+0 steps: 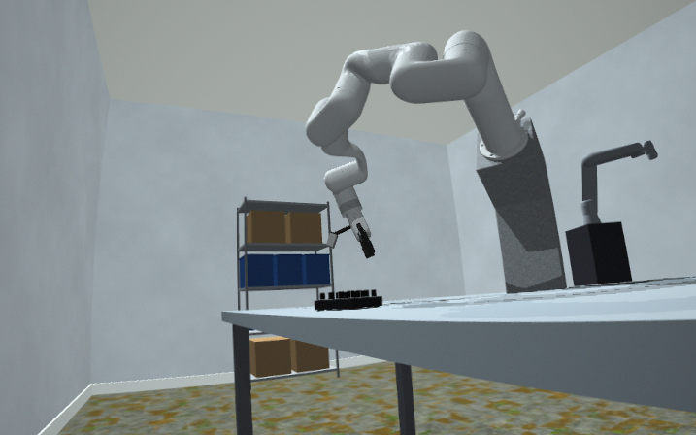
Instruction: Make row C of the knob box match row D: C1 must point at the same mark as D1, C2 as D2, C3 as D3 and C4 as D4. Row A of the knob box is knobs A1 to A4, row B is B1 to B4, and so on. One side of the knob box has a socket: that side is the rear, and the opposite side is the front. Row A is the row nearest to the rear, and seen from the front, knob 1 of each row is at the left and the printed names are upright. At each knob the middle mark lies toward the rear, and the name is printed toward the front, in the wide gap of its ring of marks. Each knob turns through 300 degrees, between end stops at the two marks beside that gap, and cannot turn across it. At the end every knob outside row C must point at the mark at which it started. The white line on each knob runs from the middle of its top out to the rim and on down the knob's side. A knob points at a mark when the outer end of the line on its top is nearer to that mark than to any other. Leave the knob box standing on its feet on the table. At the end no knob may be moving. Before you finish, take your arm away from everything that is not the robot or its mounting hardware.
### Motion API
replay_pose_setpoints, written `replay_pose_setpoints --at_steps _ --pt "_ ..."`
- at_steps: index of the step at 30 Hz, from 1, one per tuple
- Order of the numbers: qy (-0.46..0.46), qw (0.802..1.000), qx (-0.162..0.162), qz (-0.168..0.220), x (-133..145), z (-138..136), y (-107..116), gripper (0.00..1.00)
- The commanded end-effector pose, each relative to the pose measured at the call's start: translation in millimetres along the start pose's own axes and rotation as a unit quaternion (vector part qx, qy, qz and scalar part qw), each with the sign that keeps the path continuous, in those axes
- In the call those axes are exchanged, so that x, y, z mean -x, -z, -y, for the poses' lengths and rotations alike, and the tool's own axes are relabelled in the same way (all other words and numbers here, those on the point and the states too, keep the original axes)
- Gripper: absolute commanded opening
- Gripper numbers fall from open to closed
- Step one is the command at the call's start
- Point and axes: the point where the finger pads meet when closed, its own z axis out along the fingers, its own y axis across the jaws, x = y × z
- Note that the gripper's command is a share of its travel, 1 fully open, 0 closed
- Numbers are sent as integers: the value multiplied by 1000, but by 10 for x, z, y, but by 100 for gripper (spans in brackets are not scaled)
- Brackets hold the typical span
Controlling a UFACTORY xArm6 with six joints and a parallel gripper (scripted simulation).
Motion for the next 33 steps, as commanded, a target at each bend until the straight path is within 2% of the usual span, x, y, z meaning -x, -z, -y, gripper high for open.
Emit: replay_pose_setpoints --at_steps 1,19,23,32,33 --pt "0 1000 1 -1 -6 -8 17 100" --pt "-1 1000 2 -3 -31 4 30 100" --pt "-25 999 3 -21 -329 329 -18 100" --pt "-65 997 2 -47 -718 885 -109 100" --pt "-65 997 2 -47 -718 885 -109 100"
